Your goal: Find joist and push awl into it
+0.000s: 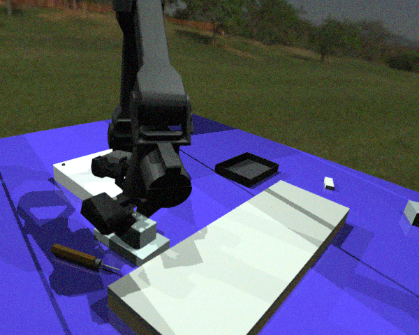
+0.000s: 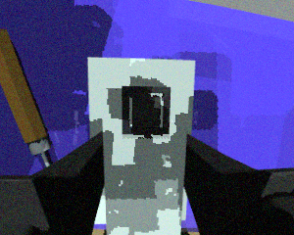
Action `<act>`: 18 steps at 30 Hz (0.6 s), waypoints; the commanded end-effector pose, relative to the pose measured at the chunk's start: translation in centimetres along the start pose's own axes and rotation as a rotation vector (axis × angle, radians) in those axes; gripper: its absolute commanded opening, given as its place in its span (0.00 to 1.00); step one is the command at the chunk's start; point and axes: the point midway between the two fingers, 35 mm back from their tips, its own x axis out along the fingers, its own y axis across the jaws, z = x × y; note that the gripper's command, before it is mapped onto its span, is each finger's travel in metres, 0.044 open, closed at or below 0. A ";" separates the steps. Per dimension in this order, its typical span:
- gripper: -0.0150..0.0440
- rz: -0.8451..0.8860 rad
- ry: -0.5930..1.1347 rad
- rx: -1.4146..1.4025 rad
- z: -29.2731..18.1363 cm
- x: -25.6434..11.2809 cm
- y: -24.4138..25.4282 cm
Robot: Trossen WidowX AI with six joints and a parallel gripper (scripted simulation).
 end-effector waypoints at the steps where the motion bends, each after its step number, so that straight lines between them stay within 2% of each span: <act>1: 0.54 -0.001 0.002 0.004 -0.1 0.0 0.0; 2: 0.53 -0.001 0.002 0.004 -0.1 0.0 0.0; 8: 0.26 -0.001 0.003 0.004 0.2 -1.8 0.2; 18: 0.25 -0.001 0.003 0.004 1.9 -7.8 0.2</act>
